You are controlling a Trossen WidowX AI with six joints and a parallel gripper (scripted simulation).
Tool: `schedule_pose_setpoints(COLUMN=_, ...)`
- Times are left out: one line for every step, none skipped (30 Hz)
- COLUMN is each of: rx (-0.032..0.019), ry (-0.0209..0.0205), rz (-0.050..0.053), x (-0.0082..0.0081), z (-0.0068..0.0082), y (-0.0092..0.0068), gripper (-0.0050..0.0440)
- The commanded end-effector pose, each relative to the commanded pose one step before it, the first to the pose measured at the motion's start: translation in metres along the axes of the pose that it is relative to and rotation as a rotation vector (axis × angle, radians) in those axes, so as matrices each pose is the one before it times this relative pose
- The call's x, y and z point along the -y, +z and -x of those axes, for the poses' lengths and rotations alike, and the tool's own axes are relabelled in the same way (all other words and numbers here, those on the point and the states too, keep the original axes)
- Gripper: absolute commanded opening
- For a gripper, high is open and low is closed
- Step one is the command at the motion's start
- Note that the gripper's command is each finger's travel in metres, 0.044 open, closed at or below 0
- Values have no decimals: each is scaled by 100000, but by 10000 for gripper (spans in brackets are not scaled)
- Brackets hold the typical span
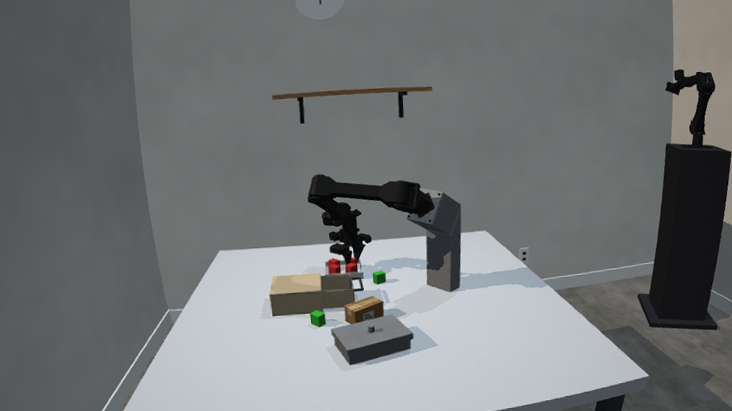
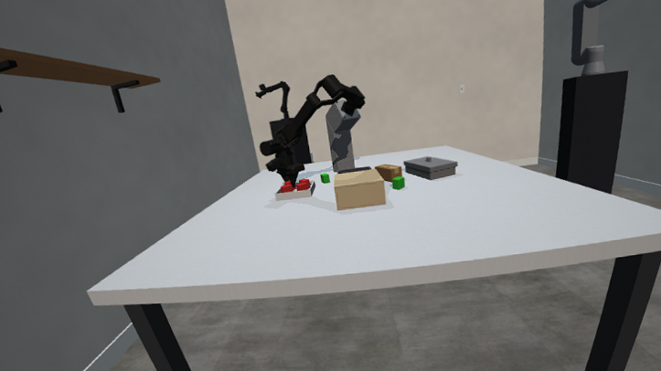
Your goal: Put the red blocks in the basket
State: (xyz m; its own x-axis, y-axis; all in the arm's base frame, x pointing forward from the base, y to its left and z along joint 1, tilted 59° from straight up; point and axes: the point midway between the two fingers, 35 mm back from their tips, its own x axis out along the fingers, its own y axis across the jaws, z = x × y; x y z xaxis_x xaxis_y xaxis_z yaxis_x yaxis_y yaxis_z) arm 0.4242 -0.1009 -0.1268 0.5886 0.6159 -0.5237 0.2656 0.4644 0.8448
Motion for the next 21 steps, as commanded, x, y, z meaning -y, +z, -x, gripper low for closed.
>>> schedule_pose_setpoints(rx=1220, ry=694, rz=596, x=-211, z=2398, y=412, gripper=202)
schedule_pose_setpoints(rx=0, ry=0, rz=0, x=0, z=667, y=0, gripper=202)
schedule_pose_setpoints(rx=0, ry=0, rz=0, x=0, z=667, y=0, gripper=202)
schedule_pose_setpoints(rx=0, ry=0, rz=0, x=0, z=667, y=0, gripper=202)
schedule_pose_setpoints(rx=0, ry=0, rz=0, x=0, z=0, y=0, gripper=202)
schedule_pose_setpoints(rx=0, ry=0, rz=0, x=0, z=0, y=0, gripper=202)
schedule_pose_setpoints(rx=0, ry=0, rz=0, x=0, z=667, y=0, gripper=202)
schedule_pose_setpoints(rx=0, ry=0, rz=0, x=0, z=667, y=0, gripper=202)
schedule_pose_setpoints(rx=0, ry=0, rz=0, x=0, z=667, y=0, gripper=202)
schedule_pose_setpoints(rx=0, ry=0, rz=0, x=0, z=667, y=0, gripper=202)
schedule_pose_setpoints(rx=0, ry=0, rz=0, x=0, z=667, y=0, gripper=202)
schedule_pose_setpoints(rx=0, ry=0, rz=0, x=0, z=667, y=0, gripper=202)
schedule_pose_setpoints(rx=0, ry=0, rz=0, x=0, z=667, y=0, gripper=202)
schedule_pose_setpoints(rx=0, ry=0, rz=0, x=0, z=667, y=0, gripper=202)
schedule_pose_setpoints(rx=0, ry=0, rz=0, x=0, z=667, y=0, gripper=202)
schedule_pose_setpoints(rx=0, ry=0, rz=0, x=0, z=667, y=0, gripper=202)
schedule_pose_setpoints(rx=0, ry=0, rz=0, x=0, z=40, y=0, gripper=202)
schedule_pose_setpoints(rx=0, ry=0, rz=0, x=0, z=0, y=0, gripper=202)
schedule_pose_setpoints(rx=0, ry=0, rz=0, x=0, z=0, y=0, gripper=202)
schedule_pose_setpoints(rx=0, ry=0, rz=0, x=0, z=0, y=0, gripper=202)
schedule_pose_setpoints(rx=0, ry=0, rz=-6667, x=-651, z=-24, y=-759, gripper=148)
